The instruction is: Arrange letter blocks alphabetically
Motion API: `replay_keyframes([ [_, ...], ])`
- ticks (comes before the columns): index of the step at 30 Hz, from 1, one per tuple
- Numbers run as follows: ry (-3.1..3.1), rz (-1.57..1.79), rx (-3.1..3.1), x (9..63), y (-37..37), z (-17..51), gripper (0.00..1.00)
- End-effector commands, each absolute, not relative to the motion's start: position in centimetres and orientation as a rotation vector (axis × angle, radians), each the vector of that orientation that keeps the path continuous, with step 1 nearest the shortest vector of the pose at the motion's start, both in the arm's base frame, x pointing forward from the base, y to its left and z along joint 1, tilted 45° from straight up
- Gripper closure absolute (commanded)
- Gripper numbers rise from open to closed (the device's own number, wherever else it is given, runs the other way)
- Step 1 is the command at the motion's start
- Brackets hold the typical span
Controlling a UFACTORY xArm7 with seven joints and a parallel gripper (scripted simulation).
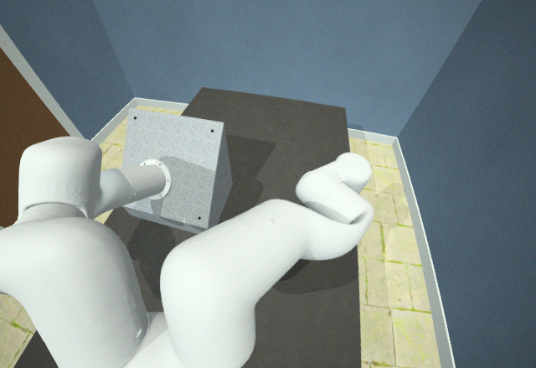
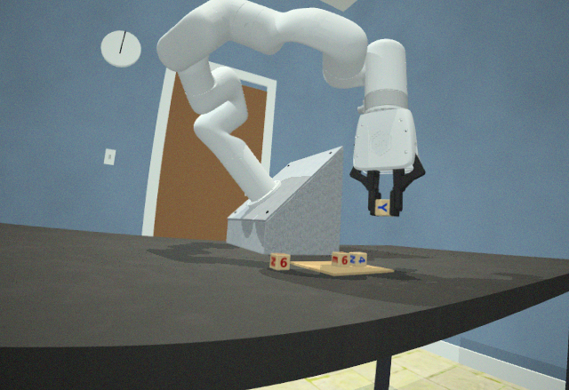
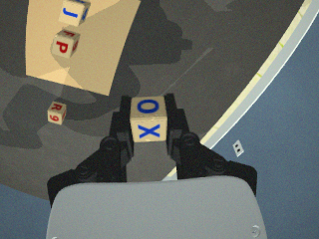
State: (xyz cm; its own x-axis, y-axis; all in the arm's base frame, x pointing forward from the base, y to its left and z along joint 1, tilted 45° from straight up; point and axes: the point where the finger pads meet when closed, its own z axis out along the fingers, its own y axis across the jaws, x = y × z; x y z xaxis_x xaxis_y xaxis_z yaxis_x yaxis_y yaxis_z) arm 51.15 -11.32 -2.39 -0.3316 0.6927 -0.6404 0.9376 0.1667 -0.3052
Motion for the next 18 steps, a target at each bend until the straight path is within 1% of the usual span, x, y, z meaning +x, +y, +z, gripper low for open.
replay_keyframes([
  [1,2.060,-0.935,1.583,50.6,-11.1,-1.9,0.79],
  [3,1.963,-0.898,1.665,48.6,-11.4,-1.0,0.79],
  [13,1.764,-0.826,1.819,44.2,-12.0,0.4,0.79],
  [15,1.764,-0.826,1.819,44.2,-12.0,0.4,0.79],
  [16,1.703,-0.805,1.862,42.8,-12.2,0.7,0.79],
  [18,1.662,-0.792,1.890,41.9,-12.3,0.9,0.79],
])
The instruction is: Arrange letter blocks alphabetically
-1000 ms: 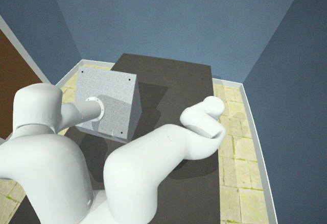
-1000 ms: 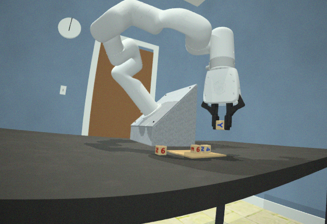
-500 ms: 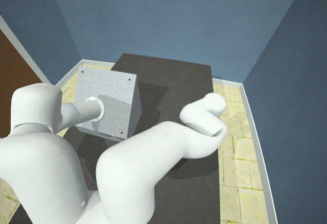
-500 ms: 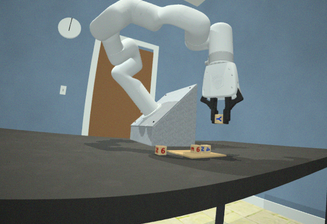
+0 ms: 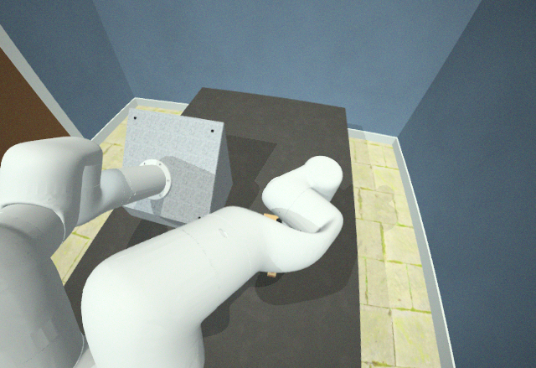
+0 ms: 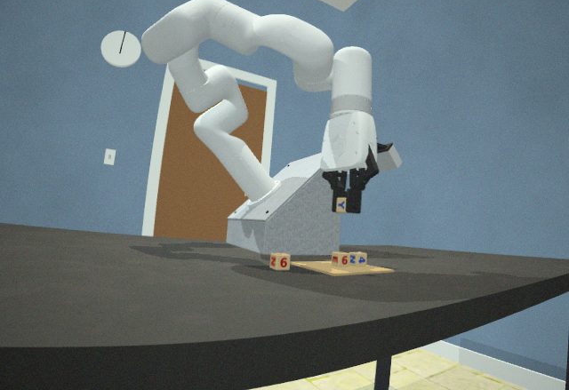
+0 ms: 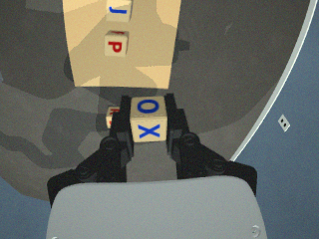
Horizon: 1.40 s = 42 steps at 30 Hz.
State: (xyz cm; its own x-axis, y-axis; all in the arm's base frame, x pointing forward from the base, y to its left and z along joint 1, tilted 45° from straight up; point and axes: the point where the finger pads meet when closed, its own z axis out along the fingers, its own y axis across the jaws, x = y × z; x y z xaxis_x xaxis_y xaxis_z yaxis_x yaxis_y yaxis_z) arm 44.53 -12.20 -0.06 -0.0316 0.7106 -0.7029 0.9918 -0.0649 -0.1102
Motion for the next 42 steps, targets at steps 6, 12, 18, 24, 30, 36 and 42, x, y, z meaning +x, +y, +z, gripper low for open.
replay_keyframes([
  [6,1.605,-0.774,1.927,40.6,-12.5,1.2,0.79],
  [12,1.605,-0.774,1.927,40.6,-12.5,1.2,0.79],
  [18,1.605,-0.773,1.926,40.6,-12.5,1.2,0.79],
  [24,1.607,-0.771,1.924,40.5,-13.1,0.6,0.79],
  [30,1.607,-0.771,1.924,40.3,-14.4,-0.7,0.79],
  [36,1.607,-0.771,1.924,40.0,-16.1,-2.4,0.79],
  [42,1.607,-0.771,1.924,39.7,-18.0,-4.3,0.79],
])
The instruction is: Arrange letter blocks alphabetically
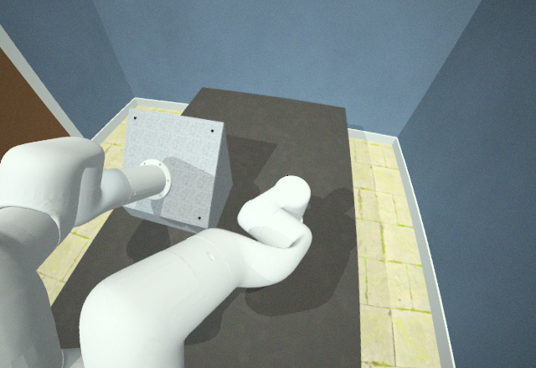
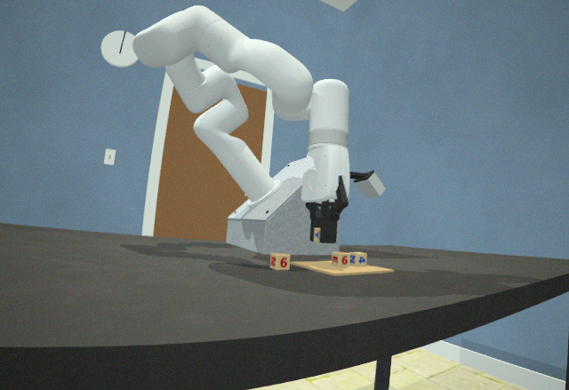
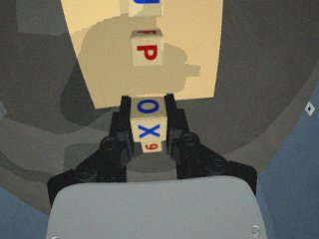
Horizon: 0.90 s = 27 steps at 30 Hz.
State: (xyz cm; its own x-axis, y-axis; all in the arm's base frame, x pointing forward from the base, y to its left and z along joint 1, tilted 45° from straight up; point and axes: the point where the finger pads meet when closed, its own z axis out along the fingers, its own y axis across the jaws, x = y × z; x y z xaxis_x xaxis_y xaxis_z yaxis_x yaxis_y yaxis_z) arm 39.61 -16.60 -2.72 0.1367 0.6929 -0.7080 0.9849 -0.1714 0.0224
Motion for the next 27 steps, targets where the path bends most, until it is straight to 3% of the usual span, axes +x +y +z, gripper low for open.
replay_keyframes([
  [1,1.607,-0.771,1.924,39.67,-18.24,-4.51,0.79],
  [27,1.607,-0.771,1.924,39.53,-19.18,-5.44,0.79],
])
